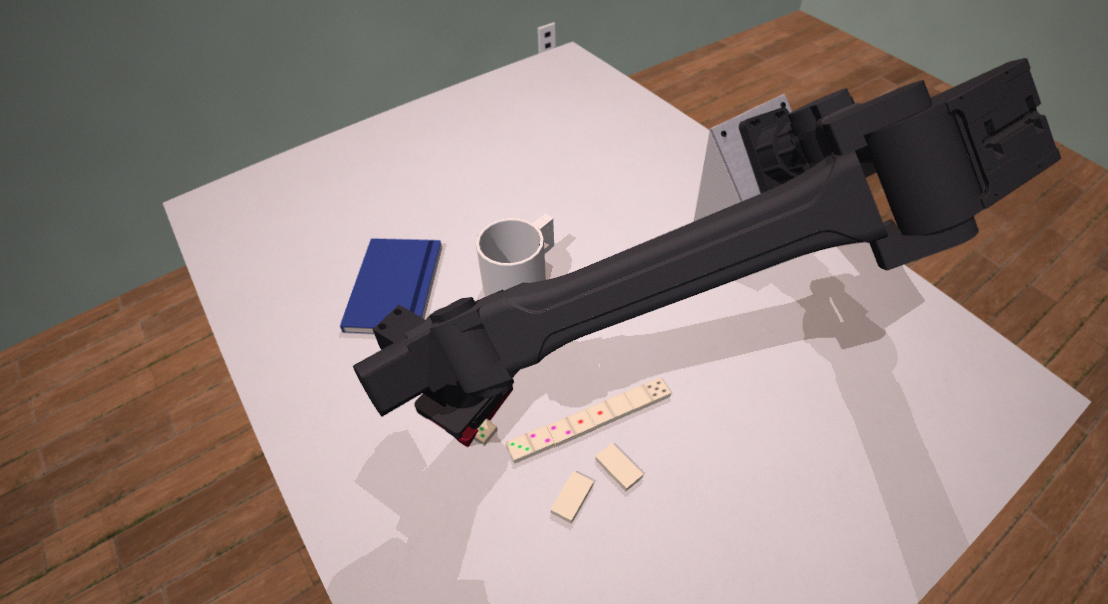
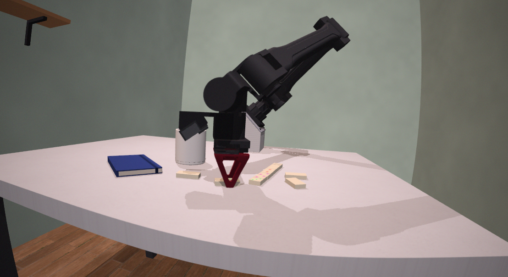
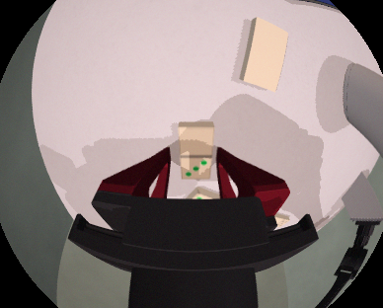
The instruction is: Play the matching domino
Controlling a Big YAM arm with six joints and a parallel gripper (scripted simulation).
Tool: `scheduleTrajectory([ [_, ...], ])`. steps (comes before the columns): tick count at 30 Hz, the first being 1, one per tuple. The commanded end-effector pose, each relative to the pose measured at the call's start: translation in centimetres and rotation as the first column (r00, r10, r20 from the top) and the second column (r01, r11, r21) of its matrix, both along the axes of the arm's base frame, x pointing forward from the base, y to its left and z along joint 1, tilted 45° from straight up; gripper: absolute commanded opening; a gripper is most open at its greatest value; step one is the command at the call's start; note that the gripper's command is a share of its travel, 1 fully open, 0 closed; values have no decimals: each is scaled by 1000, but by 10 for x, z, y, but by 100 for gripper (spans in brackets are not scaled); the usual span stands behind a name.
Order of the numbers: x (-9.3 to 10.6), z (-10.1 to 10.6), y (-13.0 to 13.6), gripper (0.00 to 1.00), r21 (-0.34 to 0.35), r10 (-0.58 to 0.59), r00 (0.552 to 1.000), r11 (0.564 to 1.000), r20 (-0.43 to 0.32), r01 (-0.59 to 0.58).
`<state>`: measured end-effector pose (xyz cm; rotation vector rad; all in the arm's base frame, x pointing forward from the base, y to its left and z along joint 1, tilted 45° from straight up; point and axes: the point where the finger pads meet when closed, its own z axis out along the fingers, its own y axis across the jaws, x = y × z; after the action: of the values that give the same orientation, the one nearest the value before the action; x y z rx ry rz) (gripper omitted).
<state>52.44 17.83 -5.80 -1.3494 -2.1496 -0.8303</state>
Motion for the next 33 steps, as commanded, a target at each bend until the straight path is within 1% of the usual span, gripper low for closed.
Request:
scheduleTrajectory([
  [1,4,-1,0,43,1,-10,1000,1000,1,10],
  [3,4,-1,0,43,1,-10,1000,1000,1,10],
  [4,3,3,-3,43,1,-6,1000,1000,7,6],
  [20,3,-1,-2,43,0,-12,1000,1000,1,12],
  [21,3,3,-3,43,1,-7,1000,1000,7,7],
  [33,2,-2,-3,43,0,-14,1000,1000,0,14],
])
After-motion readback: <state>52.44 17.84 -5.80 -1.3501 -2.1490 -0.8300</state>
